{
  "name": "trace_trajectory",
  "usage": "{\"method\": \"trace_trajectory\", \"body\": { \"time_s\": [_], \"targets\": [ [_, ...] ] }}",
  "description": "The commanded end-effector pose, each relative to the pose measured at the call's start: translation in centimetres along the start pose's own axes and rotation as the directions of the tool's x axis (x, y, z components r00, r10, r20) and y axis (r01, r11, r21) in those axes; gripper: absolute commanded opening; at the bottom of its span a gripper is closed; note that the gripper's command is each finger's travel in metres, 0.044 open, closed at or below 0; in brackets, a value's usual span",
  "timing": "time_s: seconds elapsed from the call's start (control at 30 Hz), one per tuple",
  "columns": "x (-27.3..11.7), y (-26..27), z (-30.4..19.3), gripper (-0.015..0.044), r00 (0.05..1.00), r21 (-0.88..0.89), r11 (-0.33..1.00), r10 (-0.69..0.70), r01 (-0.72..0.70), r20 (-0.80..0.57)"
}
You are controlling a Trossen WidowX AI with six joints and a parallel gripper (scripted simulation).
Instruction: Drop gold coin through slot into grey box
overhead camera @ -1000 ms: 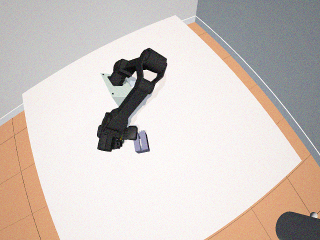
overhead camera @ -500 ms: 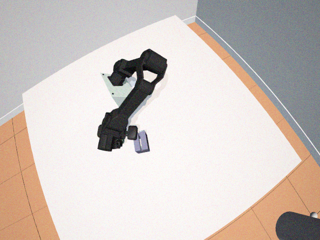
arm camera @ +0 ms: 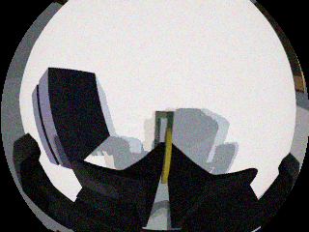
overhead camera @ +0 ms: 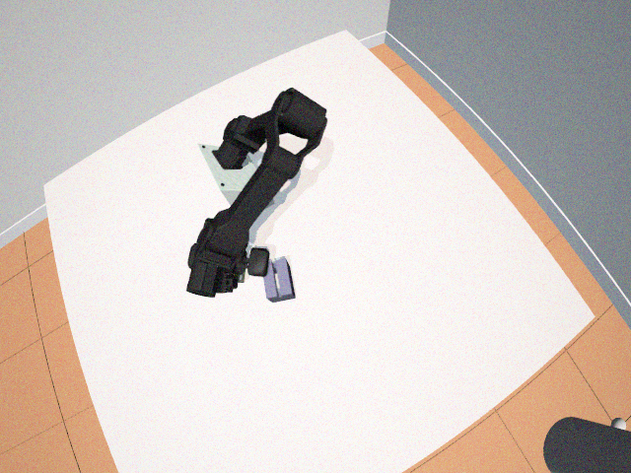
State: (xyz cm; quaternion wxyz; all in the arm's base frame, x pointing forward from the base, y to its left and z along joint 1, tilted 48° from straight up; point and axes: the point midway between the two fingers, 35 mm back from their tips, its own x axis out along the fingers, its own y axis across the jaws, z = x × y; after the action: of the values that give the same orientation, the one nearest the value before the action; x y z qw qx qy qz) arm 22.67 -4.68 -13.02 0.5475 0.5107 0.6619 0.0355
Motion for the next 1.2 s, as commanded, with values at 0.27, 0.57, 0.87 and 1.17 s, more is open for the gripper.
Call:
{"method": "trace_trajectory", "body": {
  "time_s": [0.27,0.57,0.87,1.17],
  "targets": [
    [-2.9,0.0,0.4,0.0000,1.000,-0.014,1.000,-0.005,0.005,-0.003],
    [-5.2,0.0,0.2,0.0000,1.000,-0.020,1.000,-0.002,0.002,-0.012],
    [-7.5,0.1,-0.1,0.0000,1.000,-0.027,1.000,0.004,-0.005,-0.024],
    [-7.9,0.0,-0.7,0.0000,1.000,-0.171,0.985,0.006,-0.010,-0.026]
  ]
}}
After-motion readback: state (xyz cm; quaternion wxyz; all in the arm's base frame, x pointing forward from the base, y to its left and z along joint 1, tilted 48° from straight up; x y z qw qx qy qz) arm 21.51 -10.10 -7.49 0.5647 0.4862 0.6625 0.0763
